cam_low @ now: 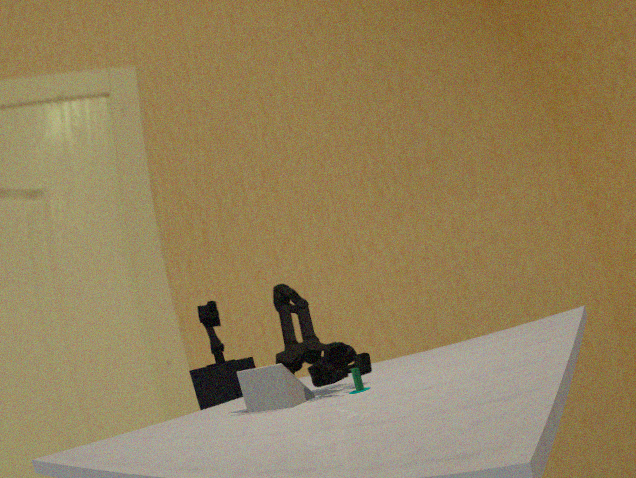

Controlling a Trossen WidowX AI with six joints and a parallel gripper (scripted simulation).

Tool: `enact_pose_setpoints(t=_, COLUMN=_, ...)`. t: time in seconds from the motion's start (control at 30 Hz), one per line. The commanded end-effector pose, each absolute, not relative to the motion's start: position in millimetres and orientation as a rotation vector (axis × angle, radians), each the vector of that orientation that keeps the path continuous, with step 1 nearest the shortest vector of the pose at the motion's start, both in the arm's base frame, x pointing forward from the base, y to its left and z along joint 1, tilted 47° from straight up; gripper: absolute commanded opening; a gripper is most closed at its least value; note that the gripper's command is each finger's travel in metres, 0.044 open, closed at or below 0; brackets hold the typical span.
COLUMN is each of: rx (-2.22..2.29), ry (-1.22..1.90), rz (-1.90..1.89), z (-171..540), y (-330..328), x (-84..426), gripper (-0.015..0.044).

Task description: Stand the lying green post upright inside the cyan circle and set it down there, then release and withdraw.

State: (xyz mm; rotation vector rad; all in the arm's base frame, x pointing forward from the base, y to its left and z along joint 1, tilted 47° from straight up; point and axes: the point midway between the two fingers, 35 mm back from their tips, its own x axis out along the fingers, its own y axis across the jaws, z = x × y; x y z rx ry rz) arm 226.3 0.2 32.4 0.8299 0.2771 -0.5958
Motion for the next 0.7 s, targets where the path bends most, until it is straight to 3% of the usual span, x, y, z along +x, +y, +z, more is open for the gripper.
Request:
enact_pose_setpoints(t=0.0, rx=0.831, ry=0.276, rz=-0.601, z=31, y=-1, x=225, gripper=0.0390)
enact_pose_setpoints(t=0.67, rx=0.872, ry=0.296, rz=-0.586, z=59, y=-35, x=227, gripper=0.0400)
